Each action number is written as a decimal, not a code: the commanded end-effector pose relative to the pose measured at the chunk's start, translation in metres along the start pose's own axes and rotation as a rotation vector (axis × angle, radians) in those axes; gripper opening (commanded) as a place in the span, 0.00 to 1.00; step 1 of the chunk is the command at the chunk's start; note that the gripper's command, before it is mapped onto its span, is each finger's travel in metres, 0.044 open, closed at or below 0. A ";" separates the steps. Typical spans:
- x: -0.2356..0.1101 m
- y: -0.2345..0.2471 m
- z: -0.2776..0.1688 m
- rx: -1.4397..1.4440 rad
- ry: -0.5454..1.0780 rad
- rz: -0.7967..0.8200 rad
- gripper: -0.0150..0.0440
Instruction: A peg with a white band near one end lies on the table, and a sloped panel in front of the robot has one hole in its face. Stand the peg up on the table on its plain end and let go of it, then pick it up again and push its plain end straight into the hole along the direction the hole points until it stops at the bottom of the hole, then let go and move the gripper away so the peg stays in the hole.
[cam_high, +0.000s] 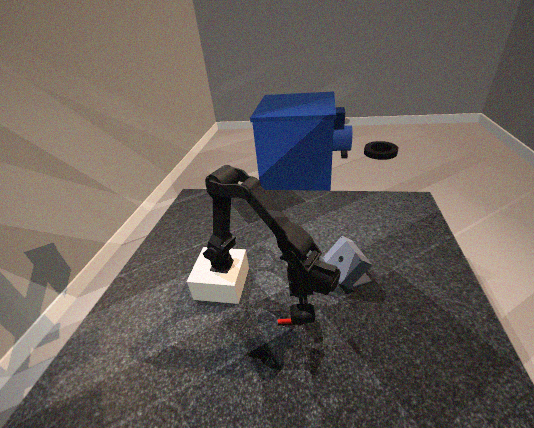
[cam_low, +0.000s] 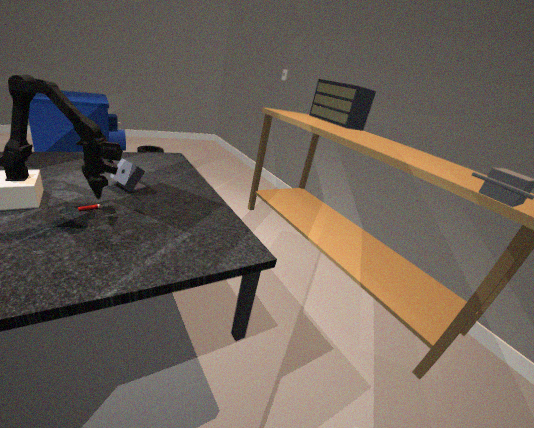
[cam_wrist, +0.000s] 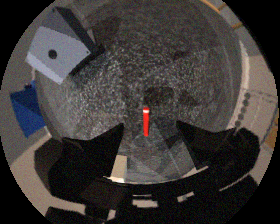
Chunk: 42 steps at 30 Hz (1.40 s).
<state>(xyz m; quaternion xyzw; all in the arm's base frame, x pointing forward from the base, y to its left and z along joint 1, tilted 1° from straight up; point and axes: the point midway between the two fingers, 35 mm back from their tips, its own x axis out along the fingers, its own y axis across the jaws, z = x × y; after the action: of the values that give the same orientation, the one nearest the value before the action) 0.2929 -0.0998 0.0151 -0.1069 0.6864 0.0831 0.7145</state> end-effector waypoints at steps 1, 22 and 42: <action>0.009 0.001 -0.001 0.007 0.004 0.007 1.00; 0.043 0.001 -0.002 0.007 0.004 0.007 1.00; 0.060 0.002 -0.003 0.007 0.005 0.008 0.69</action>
<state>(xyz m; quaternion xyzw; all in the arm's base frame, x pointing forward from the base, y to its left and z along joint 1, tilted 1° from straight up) 0.2917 -0.1006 -0.0445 -0.1046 0.6891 0.0830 0.7122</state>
